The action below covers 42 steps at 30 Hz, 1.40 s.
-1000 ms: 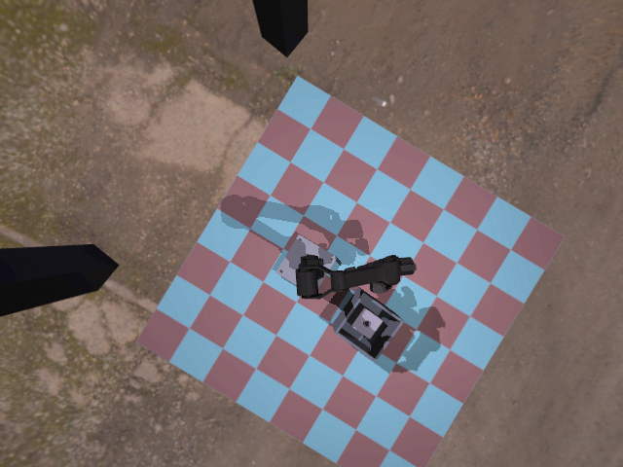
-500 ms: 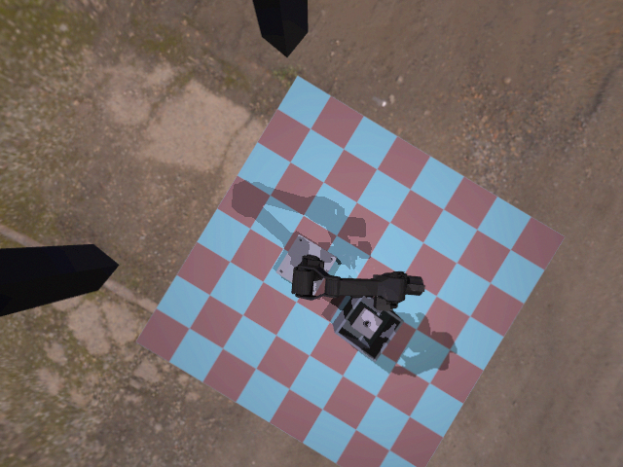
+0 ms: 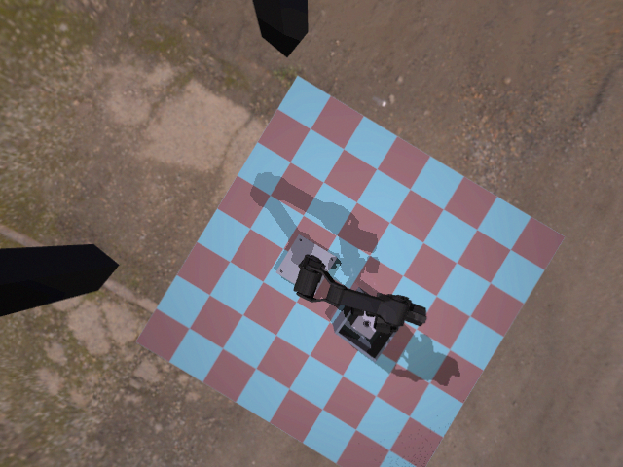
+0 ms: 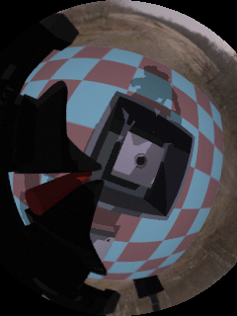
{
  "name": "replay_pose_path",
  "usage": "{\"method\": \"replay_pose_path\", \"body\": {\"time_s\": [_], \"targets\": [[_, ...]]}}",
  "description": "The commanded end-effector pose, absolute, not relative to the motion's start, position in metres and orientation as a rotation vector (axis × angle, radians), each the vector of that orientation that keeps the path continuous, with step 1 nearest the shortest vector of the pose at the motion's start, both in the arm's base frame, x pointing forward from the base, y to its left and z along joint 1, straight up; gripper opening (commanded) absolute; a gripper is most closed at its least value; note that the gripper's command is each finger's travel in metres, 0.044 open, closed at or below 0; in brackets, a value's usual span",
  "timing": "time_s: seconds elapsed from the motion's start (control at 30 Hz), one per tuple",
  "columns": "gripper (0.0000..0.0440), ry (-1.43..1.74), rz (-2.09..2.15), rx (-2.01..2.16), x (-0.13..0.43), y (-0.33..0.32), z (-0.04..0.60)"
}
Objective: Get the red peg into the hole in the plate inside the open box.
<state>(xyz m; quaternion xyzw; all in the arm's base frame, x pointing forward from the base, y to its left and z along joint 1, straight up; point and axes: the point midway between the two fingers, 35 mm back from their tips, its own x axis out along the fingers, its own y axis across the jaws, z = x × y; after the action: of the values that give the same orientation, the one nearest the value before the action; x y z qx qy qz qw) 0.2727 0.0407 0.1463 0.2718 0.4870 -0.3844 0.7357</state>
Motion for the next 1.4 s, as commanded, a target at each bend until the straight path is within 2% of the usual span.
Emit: {"method": "replay_pose_path", "body": {"time_s": [0.0, 0.87, 0.93, 1.07, 1.37], "targets": [[0.0000, 1.063, -0.857, 0.596, 0.284, 0.029, 0.144], [0.0005, 1.201, -0.746, 0.532, 0.332, -0.037, 0.090], [0.0034, 1.223, -0.730, 0.525, 0.332, -0.037, 0.083], [0.0134, 1.256, -0.714, 0.524, 0.334, -0.039, 0.073], [0.0219, 1.284, -0.656, 0.518, 0.353, -0.043, 0.084]]}}
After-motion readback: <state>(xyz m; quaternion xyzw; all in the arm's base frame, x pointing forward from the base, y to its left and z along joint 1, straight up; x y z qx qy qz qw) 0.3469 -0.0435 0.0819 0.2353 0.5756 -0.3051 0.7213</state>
